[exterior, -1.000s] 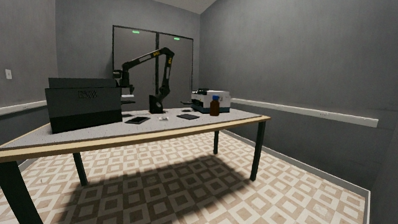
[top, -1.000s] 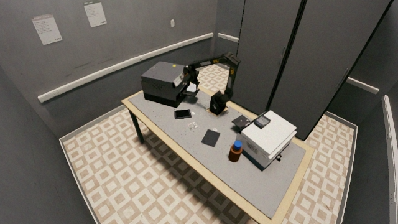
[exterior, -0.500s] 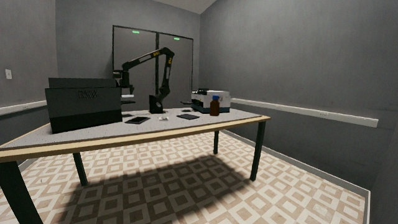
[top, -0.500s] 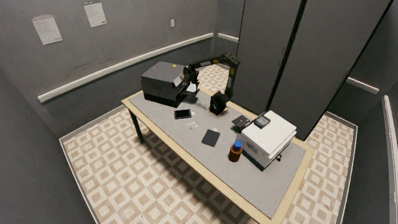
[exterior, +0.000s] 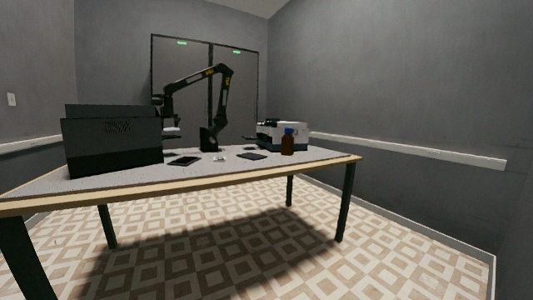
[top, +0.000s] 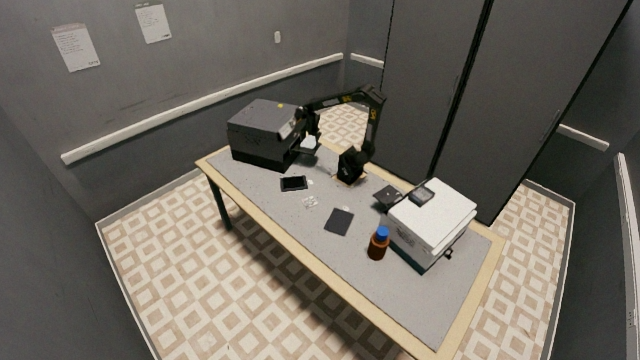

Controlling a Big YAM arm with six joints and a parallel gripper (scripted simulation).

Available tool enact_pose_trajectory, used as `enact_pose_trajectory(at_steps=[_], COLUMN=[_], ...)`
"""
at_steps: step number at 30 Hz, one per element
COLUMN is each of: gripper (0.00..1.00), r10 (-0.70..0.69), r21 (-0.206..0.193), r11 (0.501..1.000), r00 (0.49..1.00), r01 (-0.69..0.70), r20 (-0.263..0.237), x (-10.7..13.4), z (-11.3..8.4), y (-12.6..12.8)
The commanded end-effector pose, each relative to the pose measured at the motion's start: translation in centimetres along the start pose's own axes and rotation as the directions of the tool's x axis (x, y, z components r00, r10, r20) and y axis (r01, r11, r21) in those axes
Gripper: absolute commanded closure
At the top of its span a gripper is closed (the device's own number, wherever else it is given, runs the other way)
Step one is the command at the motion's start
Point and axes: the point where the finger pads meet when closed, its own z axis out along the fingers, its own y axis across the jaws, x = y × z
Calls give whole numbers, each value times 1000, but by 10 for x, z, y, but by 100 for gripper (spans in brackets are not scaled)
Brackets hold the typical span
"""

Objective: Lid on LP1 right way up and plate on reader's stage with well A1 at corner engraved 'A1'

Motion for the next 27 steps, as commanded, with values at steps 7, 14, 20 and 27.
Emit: enact_pose_trajectory(at_steps=[7,14,20,27], gripper=[14,14,14,14], r10=[-16,-15,-14,-15], r21=[-11,-8,-8,-10], r11=[1000,1000,1000,1000], r00=[1000,1000,1000,1000], r01=[16,15,14,15], r20=[6,6,6,6], x=[1,1,0,0], z=[3,7,9,9], y=[4,4,4,4])
